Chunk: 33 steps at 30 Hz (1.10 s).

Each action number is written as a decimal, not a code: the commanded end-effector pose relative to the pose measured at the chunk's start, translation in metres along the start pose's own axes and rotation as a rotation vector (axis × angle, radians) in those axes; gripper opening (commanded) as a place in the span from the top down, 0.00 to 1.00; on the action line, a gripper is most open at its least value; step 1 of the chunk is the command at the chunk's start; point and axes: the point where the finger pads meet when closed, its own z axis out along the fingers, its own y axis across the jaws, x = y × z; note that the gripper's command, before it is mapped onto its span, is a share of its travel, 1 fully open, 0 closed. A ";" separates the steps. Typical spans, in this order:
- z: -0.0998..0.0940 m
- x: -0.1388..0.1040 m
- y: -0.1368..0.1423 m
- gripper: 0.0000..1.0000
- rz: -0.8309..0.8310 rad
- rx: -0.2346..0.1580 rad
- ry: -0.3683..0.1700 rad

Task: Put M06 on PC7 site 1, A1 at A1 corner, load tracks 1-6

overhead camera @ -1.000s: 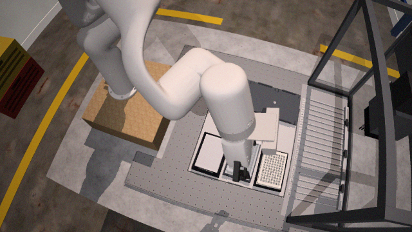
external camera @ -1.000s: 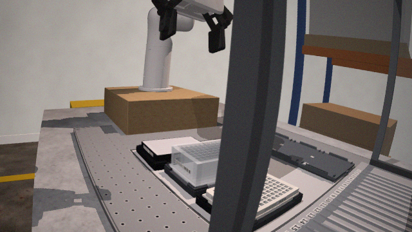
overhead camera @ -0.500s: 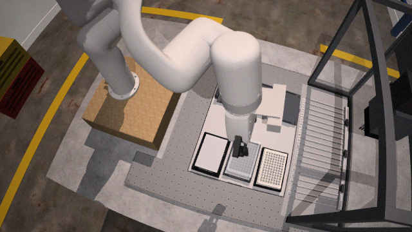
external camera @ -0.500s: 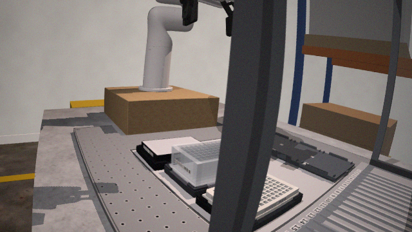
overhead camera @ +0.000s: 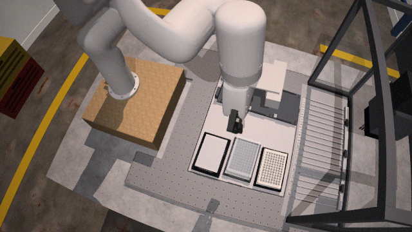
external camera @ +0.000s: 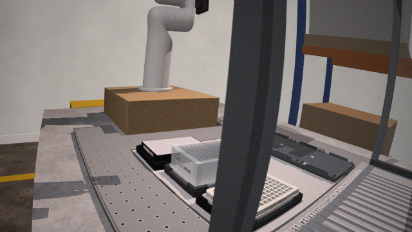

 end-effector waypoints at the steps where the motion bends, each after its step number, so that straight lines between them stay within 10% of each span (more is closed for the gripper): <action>1: -0.009 -0.005 -0.007 0.00 0.021 0.006 -0.031; 12: -0.034 -0.027 -0.030 0.00 0.048 0.013 -0.078; 33: 0.038 0.032 -0.011 0.00 -0.585 0.043 -0.086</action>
